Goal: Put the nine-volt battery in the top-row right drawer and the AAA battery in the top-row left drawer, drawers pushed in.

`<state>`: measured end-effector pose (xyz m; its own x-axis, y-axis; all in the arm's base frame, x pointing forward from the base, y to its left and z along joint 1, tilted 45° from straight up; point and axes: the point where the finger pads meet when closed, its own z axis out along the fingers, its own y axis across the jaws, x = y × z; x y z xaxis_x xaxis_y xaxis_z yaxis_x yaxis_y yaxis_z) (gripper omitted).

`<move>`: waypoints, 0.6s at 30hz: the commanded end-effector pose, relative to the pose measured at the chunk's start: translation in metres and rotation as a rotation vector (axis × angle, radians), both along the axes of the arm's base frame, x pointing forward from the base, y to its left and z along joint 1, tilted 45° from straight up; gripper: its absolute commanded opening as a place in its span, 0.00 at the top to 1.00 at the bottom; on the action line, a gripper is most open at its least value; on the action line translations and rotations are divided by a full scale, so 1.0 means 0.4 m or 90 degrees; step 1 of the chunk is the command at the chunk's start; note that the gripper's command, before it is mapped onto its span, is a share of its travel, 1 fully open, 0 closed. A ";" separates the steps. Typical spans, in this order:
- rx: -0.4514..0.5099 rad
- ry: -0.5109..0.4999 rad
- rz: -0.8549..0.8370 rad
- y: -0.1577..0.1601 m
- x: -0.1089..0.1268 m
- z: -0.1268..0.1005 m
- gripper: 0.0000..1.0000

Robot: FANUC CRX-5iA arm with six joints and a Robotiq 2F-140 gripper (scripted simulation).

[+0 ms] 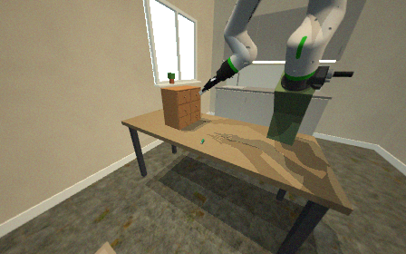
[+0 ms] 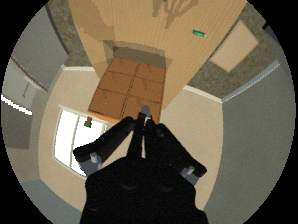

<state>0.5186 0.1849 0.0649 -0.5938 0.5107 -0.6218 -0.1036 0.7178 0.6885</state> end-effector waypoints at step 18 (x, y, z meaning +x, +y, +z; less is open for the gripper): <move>-0.025 0.232 0.218 -0.056 -0.098 0.059 1.00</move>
<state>0.4898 0.1611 0.0791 -0.7975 0.3465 -0.4938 -0.1267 0.7041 0.6987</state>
